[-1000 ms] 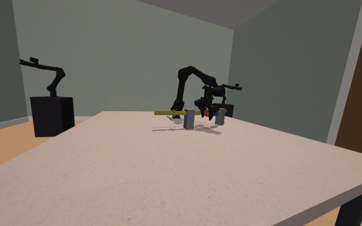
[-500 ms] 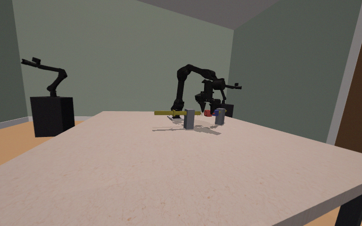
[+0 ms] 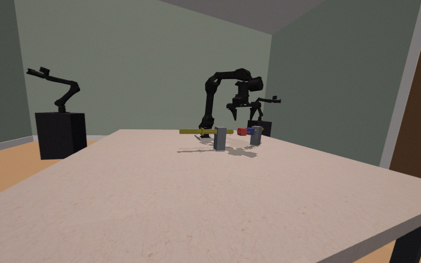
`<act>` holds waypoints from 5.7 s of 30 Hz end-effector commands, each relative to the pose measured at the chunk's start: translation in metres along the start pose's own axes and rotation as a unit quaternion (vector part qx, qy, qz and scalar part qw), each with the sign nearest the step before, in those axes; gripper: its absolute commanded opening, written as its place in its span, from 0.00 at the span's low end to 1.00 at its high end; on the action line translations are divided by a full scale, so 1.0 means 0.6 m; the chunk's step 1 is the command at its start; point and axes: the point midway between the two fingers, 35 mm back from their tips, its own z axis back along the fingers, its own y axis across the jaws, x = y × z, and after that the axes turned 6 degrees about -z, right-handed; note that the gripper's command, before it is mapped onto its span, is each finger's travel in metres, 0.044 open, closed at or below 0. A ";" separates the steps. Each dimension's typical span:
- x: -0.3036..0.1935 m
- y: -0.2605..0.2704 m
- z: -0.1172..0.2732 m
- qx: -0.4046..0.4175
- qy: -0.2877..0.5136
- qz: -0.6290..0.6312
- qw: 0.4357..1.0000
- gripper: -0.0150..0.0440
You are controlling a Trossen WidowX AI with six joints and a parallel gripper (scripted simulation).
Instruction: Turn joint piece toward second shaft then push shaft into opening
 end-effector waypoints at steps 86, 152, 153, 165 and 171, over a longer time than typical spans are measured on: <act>0.481 -0.282 0.026 0.090 0.124 -0.316 0.936 1.00; 0.479 -0.278 -0.130 -0.020 -0.037 -0.292 0.955 0.43; 0.479 -0.278 -0.130 -0.020 -0.037 -0.292 0.955 0.43; 0.477 -0.277 -0.129 -0.019 -0.035 -0.290 0.956 0.37; 0.477 -0.277 -0.129 -0.019 -0.035 -0.290 0.956 0.37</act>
